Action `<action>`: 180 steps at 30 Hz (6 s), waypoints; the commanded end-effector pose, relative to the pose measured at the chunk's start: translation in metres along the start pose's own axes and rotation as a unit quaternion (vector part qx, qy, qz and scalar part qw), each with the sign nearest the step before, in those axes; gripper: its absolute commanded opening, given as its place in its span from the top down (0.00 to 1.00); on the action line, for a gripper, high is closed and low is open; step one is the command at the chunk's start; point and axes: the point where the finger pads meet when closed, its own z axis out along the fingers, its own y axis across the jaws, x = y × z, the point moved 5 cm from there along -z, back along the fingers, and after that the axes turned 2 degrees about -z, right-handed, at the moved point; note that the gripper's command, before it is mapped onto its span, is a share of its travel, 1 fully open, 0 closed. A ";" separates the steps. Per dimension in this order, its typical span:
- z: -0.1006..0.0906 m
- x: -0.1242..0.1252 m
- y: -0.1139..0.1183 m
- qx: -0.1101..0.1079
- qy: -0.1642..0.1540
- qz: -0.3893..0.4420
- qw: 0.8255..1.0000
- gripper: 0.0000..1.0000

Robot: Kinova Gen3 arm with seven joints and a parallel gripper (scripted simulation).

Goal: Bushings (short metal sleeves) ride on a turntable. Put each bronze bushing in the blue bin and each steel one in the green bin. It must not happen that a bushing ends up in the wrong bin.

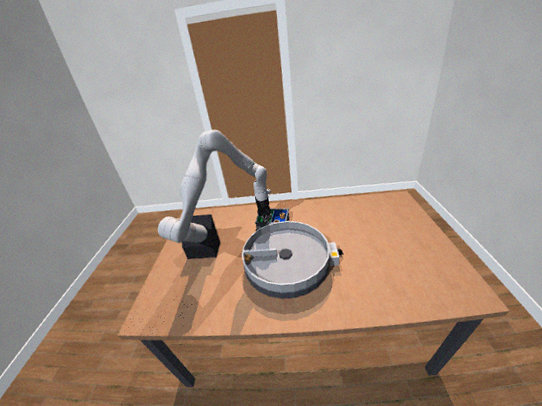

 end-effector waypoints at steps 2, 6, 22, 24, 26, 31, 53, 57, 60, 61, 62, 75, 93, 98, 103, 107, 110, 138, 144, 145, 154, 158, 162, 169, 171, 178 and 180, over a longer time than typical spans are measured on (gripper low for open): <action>-0.001 0.001 0.000 -0.001 0.001 0.000 1.000 0.58; -0.001 0.001 0.000 -0.001 0.001 0.000 1.000 0.58; -0.001 0.001 0.000 -0.001 0.001 0.000 1.000 0.58; -0.001 0.001 0.000 -0.001 0.001 0.000 1.000 0.58; -0.001 0.001 0.000 -0.001 0.001 0.000 1.000 0.58; -0.004 0.001 0.001 -0.001 0.001 0.000 1.000 0.58; -0.009 0.000 0.001 -0.001 0.001 0.000 1.000 0.58; -0.012 0.000 0.001 -0.001 0.001 0.000 1.000 0.58; -0.012 0.000 0.001 -0.001 0.001 0.000 1.000 0.58; -0.012 0.000 0.001 -0.001 0.001 0.000 1.000 0.58; -0.012 0.000 0.001 -0.001 0.001 0.000 1.000 0.58; -0.016 0.000 0.001 -0.001 0.001 0.000 1.000 0.58; -0.021 0.000 0.001 -0.001 0.001 0.000 1.000 0.58; -0.023 0.000 0.001 -0.001 0.001 0.000 1.000 0.58; -0.024 0.000 0.001 -0.001 0.001 0.000 1.000 0.58; -0.024 0.000 0.001 -0.001 0.001 0.000 1.000 0.58; -0.024 0.000 0.001 -0.001 0.001 0.000 1.000 0.58; -0.097 0.000 0.001 -0.001 0.001 0.000 1.000 0.58; -0.141 0.000 0.001 0.000 0.001 0.000 1.000 0.58; -0.141 0.000 0.001 -0.001 0.001 0.000 1.000 0.58; -0.141 0.000 0.001 -0.001 0.001 0.000 1.000 0.58; -0.141 0.000 0.001 0.000 0.001 0.000 1.000 0.58; -0.141 0.000 0.001 0.000 0.001 0.000 1.000 0.58; -0.141 0.000 0.001 0.000 0.001 0.000 1.000 0.58; -0.141 0.000 0.001 0.000 0.001 0.000 1.000 0.58; -0.141 0.000 0.001 0.000 0.001 0.000 1.000 0.58; -0.141 0.000 0.001 0.000 0.001 0.000 1.000 0.58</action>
